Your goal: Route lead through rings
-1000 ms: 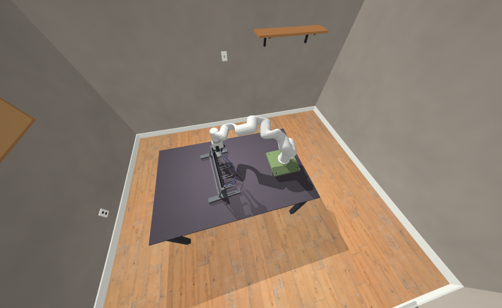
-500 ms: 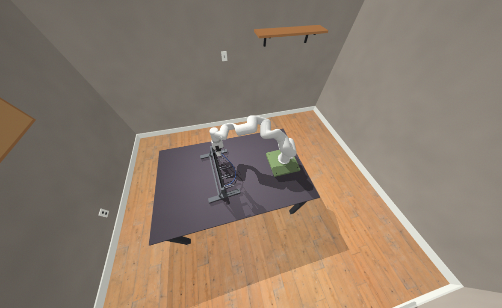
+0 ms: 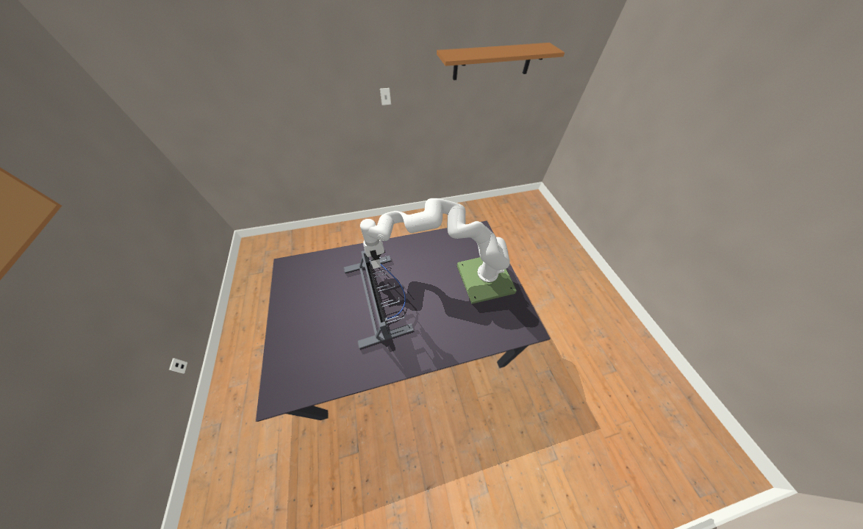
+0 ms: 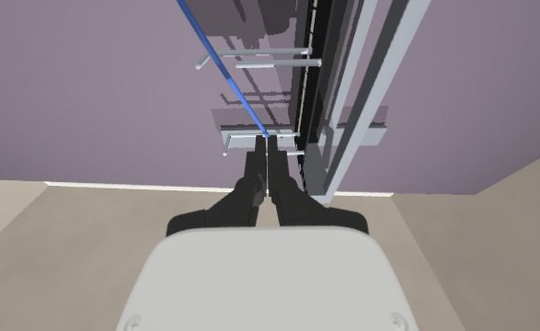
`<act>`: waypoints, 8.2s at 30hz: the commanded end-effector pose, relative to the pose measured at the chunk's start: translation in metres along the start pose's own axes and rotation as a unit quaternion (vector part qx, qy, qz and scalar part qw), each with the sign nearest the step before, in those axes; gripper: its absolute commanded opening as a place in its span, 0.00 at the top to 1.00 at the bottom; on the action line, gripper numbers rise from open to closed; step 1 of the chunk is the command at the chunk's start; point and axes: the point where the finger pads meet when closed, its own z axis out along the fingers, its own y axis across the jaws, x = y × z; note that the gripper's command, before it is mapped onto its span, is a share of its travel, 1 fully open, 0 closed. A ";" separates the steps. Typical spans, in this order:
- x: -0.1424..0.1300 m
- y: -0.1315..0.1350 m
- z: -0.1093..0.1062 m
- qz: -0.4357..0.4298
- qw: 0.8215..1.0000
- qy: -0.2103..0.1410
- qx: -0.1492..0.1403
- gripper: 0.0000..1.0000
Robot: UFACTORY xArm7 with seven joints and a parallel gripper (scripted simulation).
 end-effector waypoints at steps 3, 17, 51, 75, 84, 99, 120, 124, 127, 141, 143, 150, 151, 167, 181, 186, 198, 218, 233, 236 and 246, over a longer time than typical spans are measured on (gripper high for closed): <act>-0.001 0.001 -0.003 0.000 1.000 -0.001 -0.003 1.00; -0.001 0.001 -0.003 0.000 1.000 -0.001 -0.003 1.00; -0.001 0.001 -0.003 0.000 1.000 -0.001 -0.003 1.00; 0.104 -0.028 -0.008 0.028 1.000 -0.001 -0.003 1.00; 0.162 -0.059 -0.007 0.041 0.999 -0.001 -0.003 1.00; 0.210 -0.096 -0.002 0.051 0.999 -0.001 -0.003 0.67; 0.210 -0.096 -0.002 0.051 0.999 -0.001 -0.003 0.67; 0.210 -0.096 -0.002 0.051 0.999 -0.001 -0.003 0.67; 0.210 -0.096 -0.002 0.051 0.999 -0.001 -0.003 0.67; 0.210 -0.096 0.002 0.051 0.999 -0.001 -0.003 0.67; 0.210 -0.096 0.005 0.051 0.999 -0.001 -0.003 0.67; 0.210 -0.096 0.014 0.051 0.999 -0.001 -0.003 0.67; 0.210 -0.096 0.016 0.051 0.999 -0.001 -0.003 0.67; 0.210 -0.096 0.056 0.051 0.999 -0.001 -0.003 0.67; 0.210 -0.095 0.090 0.051 0.999 -0.001 -0.003 0.67; 0.210 -0.095 0.093 0.051 0.999 -0.001 -0.003 0.67; 0.210 -0.095 0.097 0.051 0.999 -0.001 -0.003 0.67; 0.210 -0.094 0.097 0.051 0.999 -0.001 -0.003 0.67; 0.209 -0.094 0.097 0.051 0.999 -0.001 -0.003 0.67; 0.209 -0.094 0.097 0.051 0.999 -0.001 -0.003 0.67; 0.209 -0.094 0.098 0.051 0.999 -0.001 -0.003 0.67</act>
